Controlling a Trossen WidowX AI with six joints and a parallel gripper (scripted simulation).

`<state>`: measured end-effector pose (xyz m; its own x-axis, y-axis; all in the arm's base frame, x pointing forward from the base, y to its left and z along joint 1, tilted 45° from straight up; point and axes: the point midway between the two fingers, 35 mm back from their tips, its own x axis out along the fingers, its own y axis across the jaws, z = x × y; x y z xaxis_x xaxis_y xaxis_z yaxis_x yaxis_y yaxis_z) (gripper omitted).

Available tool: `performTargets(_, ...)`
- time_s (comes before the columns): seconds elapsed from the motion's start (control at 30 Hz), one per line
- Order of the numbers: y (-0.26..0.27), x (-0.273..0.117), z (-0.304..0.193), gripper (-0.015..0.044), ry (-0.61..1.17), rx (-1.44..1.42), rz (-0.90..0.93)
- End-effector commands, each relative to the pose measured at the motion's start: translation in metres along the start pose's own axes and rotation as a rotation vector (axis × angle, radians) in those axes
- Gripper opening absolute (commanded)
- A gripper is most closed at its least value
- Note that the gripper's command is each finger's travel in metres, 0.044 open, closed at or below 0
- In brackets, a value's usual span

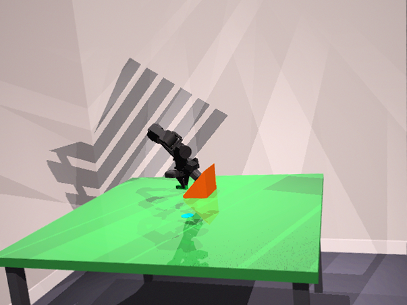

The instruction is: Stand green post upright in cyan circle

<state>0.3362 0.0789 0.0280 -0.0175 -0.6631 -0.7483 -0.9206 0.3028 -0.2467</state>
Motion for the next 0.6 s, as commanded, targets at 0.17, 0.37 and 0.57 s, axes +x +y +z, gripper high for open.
performTargets(0.17,0.002,0.005,-0.001,0.0023,-0.050,0.004,0.047)
performTargets(0.37,0.004,0.009,-0.002,0.0023,-0.084,0.006,0.078)
performTargets(0.57,0.005,0.012,-0.002,0.0023,-0.119,0.008,0.107)
